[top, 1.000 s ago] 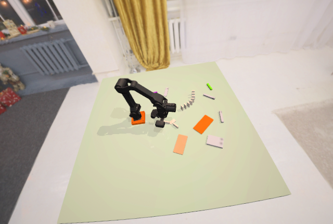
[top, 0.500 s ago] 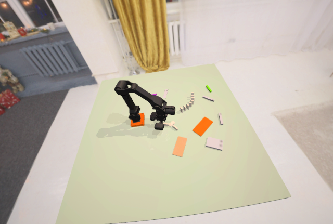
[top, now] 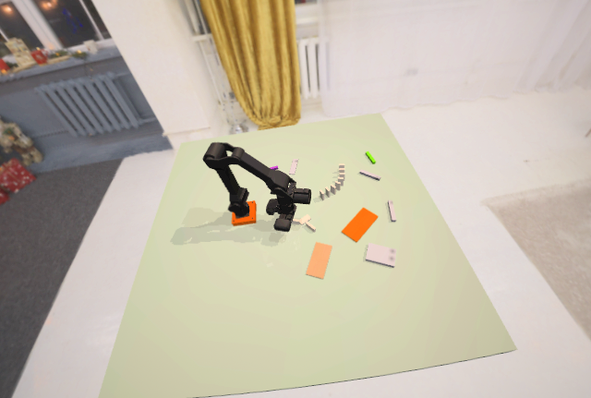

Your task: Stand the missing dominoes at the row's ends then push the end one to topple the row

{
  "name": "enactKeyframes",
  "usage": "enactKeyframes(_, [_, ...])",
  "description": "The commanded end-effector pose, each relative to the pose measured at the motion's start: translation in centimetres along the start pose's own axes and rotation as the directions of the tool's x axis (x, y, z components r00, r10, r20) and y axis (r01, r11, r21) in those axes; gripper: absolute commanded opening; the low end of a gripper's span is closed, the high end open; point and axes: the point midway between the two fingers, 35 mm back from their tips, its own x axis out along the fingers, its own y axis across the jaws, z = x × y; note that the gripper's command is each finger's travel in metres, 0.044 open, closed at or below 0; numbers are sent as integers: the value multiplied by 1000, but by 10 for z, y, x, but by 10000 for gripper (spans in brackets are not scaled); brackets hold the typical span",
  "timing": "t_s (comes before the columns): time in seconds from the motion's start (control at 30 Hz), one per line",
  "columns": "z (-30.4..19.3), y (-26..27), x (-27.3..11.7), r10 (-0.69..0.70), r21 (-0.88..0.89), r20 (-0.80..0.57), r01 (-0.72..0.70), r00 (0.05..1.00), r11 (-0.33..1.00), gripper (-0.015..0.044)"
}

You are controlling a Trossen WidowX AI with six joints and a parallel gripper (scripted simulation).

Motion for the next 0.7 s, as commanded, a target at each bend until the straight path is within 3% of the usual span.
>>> enactKeyframes(0.0, [0,-1,0,-5,-4,0,5,1000,1000,22])
enactKeyframes(0.1, [0,-1,-17,-5,-4,0,5,1000,1000,22])
enactKeyframes(0.47, [-4,-4,-147,-6,-4,-1,6,1000,1000,22])
enactKeyframes(0.67, [-5,-6,-155,-6,6,-1,6,1000,1000,22])
